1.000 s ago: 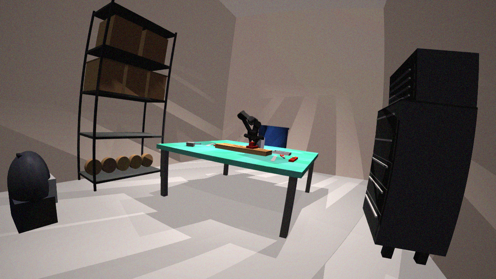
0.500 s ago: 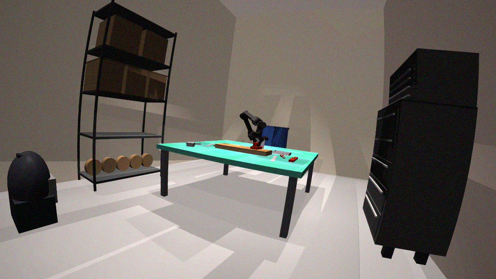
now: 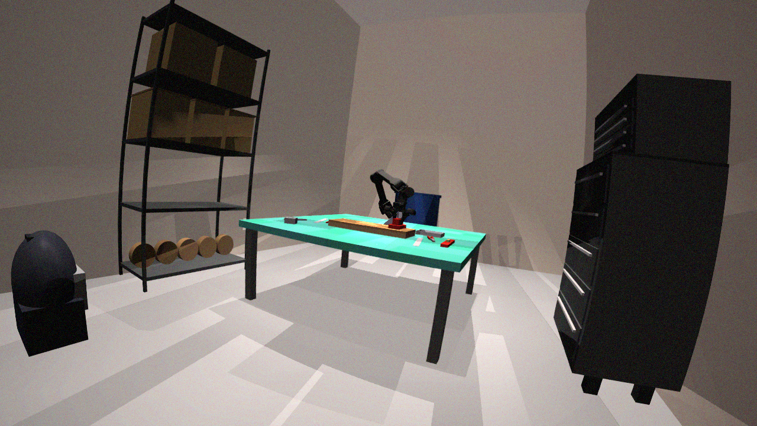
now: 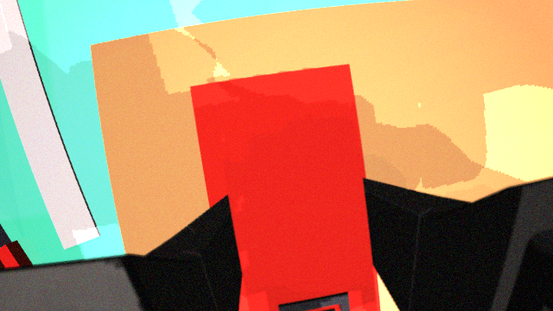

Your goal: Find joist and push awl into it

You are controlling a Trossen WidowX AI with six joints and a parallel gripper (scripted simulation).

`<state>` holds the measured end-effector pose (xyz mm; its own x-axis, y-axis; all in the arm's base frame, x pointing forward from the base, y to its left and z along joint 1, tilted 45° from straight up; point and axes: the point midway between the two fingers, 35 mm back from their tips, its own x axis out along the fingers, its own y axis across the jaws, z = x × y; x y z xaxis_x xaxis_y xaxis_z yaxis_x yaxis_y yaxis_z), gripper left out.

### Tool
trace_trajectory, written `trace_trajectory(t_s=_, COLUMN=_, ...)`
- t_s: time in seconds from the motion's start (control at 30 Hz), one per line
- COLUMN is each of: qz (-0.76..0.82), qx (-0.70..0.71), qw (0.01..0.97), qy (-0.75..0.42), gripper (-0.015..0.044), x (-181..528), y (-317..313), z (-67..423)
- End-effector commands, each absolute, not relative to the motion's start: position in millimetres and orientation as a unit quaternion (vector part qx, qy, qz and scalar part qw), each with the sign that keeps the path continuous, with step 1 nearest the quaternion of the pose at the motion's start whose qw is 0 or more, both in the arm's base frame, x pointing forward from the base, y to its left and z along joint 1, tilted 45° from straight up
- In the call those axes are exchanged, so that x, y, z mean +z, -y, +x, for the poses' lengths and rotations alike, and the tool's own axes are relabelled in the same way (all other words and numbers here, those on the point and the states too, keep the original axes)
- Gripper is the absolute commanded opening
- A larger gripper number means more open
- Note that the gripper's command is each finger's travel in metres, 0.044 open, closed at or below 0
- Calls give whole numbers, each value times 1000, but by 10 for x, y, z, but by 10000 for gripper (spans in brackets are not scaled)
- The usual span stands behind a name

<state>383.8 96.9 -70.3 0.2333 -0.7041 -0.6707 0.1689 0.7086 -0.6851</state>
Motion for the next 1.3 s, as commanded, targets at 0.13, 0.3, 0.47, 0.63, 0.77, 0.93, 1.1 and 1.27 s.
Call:
trace_trajectory(t_s=0.13, qz=-245, qx=-291, qw=746, qy=-547, gripper=0, x=-862, y=-1134, z=3861)
trace_trajectory(t_s=0.3, qz=-245, qx=-291, qw=746, qy=-547, gripper=0, x=-917, y=-1193, z=3875)
trace_trajectory(t_s=0.47, qz=-245, qx=-291, qw=746, qy=-546, gripper=0, x=-877, y=-1159, z=3880)
trace_trajectory(t_s=0.63, qz=-245, qx=-291, qw=746, qy=-547, gripper=0, x=-899, y=-1174, z=3870)
trace_trajectory(t_s=0.77, qz=-246, qx=-291, qw=745, qy=-547, gripper=0, x=-835, y=-1104, z=3855)
trace_trajectory(t_s=0.93, qz=-246, qx=-291, qw=745, qy=-547, gripper=0, x=-743, y=-1006, z=3832)
trace_trajectory(t_s=1.1, qz=-246, qx=-291, qw=745, qy=-547, gripper=0, x=-652, y=-908, z=3810)
trace_trajectory(t_s=1.27, qz=-247, qx=-291, qw=745, qy=-547, gripper=0, x=-559, y=-809, z=3788)
